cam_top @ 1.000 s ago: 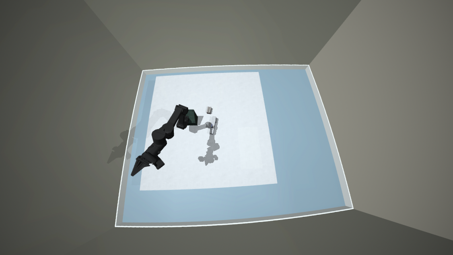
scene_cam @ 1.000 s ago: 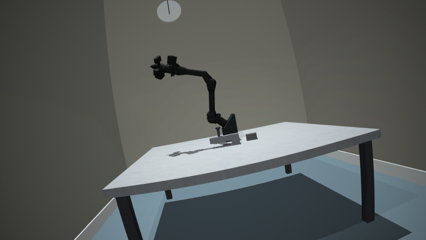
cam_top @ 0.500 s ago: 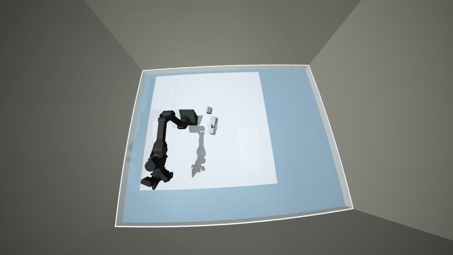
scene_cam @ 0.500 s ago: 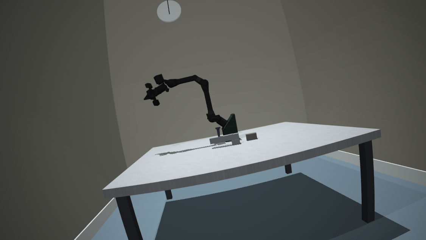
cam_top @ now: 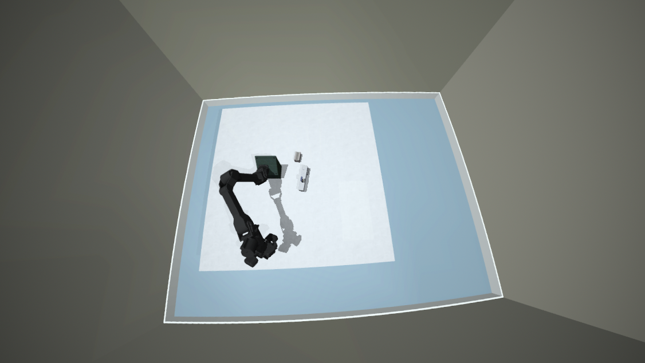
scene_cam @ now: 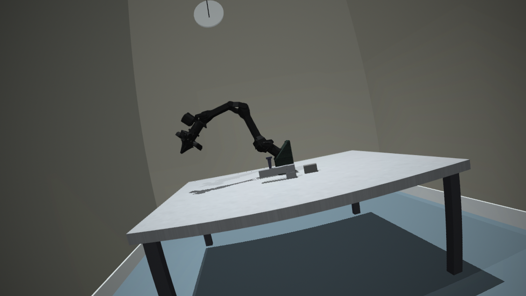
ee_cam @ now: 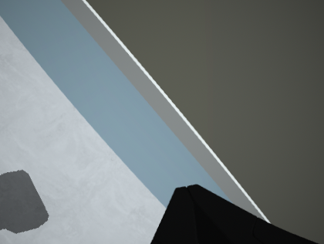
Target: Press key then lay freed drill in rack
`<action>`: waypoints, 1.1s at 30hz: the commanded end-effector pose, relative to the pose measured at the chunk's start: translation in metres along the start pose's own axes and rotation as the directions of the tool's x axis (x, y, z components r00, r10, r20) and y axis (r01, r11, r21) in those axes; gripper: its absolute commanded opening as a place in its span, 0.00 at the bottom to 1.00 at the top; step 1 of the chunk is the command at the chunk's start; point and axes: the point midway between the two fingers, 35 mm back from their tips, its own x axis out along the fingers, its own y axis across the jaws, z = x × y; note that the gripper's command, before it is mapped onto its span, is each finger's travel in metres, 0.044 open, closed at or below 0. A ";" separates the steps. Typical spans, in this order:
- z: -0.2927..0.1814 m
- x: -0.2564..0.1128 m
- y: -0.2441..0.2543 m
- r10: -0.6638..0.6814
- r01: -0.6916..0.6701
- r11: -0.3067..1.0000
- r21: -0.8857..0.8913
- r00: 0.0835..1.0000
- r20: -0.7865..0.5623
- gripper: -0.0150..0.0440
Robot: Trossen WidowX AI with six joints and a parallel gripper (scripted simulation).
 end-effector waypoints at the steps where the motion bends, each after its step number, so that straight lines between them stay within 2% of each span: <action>1: 0.014 0.010 0.044 0.127 -0.129 0.988 0.084 0.992 0.019 0.25; 5: 0.024 0.016 0.086 0.241 -0.241 0.962 0.130 0.970 0.015 0.25; 10: 0.042 0.010 0.173 0.454 -0.444 0.878 0.181 0.891 -0.017 0.25; 15: 0.054 -0.018 0.255 0.614 -0.591 0.782 0.197 0.785 -0.081 0.25; 19: 0.054 -0.054 0.317 0.695 -0.670 0.718 0.187 0.698 -0.169 0.25; 26: 0.034 -0.131 0.399 0.710 -0.726 0.679 0.105 0.614 -0.344 0.25; 29: 0.017 -0.168 0.423 0.669 -0.722 0.691 0.034 0.622 -0.407 0.25; 33: -0.009 -0.211 0.442 0.585 -0.682 0.726 -0.087 0.679 -0.444 0.25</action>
